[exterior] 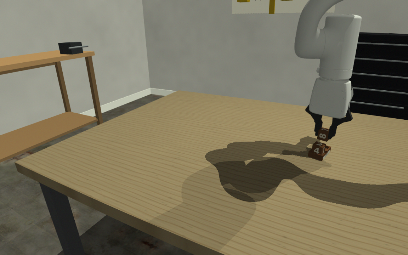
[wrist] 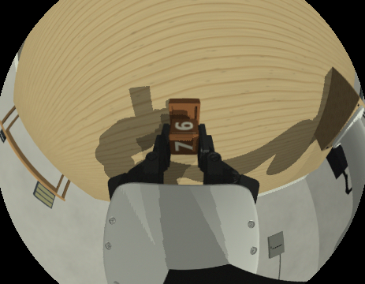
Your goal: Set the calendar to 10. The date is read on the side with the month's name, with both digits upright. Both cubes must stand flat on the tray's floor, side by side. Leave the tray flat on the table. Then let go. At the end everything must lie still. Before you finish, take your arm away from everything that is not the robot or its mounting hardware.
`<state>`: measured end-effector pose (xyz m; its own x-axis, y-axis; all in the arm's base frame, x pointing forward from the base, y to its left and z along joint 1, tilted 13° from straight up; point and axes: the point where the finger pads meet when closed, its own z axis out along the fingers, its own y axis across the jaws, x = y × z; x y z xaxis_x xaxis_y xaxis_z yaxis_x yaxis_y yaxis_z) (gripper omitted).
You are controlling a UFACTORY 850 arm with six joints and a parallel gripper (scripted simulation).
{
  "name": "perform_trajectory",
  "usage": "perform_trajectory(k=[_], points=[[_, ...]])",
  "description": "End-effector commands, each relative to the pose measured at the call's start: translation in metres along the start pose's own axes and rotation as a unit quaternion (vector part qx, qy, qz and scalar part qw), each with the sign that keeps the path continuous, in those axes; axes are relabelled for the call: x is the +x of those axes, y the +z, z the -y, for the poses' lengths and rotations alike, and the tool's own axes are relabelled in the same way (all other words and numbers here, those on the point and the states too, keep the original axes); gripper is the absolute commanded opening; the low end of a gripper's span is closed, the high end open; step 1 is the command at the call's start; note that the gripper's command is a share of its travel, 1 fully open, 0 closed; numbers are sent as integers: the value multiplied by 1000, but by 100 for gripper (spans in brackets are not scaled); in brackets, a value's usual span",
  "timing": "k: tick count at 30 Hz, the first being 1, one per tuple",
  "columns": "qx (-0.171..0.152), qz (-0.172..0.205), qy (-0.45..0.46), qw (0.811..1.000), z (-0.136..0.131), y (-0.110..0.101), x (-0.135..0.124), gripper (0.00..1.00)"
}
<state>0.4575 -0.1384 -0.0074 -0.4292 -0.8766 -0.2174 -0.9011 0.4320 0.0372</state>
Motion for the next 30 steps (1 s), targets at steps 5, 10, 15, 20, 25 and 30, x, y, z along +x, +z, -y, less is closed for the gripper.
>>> perform_trajectory(k=[5, 10, 15, 20, 25, 30], points=[[1, 0, 0, 1000, 1, -1, 0, 27], [1, 0, 0, 1000, 1, 0, 0, 27], [1, 0, 0, 1000, 1, 1, 0, 27], [1, 0, 0, 1000, 1, 4, 0, 27], [1, 0, 0, 1000, 1, 8, 0, 27], [1, 0, 0, 1000, 1, 10, 0, 27]])
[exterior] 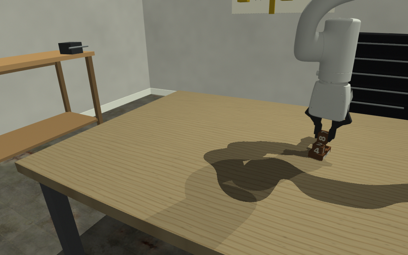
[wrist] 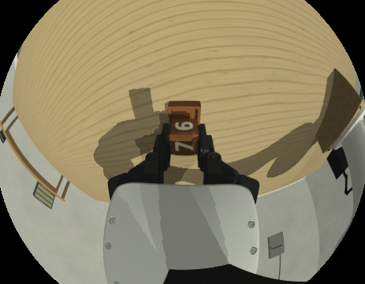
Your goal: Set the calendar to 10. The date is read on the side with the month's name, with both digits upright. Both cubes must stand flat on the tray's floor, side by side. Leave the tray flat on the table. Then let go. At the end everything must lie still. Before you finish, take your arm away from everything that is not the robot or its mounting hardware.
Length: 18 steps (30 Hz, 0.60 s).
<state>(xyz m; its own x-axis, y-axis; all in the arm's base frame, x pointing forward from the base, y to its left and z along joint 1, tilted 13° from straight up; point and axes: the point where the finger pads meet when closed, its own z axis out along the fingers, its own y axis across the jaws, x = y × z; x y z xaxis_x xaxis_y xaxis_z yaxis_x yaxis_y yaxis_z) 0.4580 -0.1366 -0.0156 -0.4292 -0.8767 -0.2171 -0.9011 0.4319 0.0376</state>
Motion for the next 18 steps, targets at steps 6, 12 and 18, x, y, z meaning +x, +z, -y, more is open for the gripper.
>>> perform_trajectory(k=[6, 12, 18], points=[[1, 0, 0, 1000, 1, 7, 0, 27], [1, 0, 0, 1000, 1, 12, 0, 27], [1, 0, 0, 1000, 1, 14, 0, 27]])
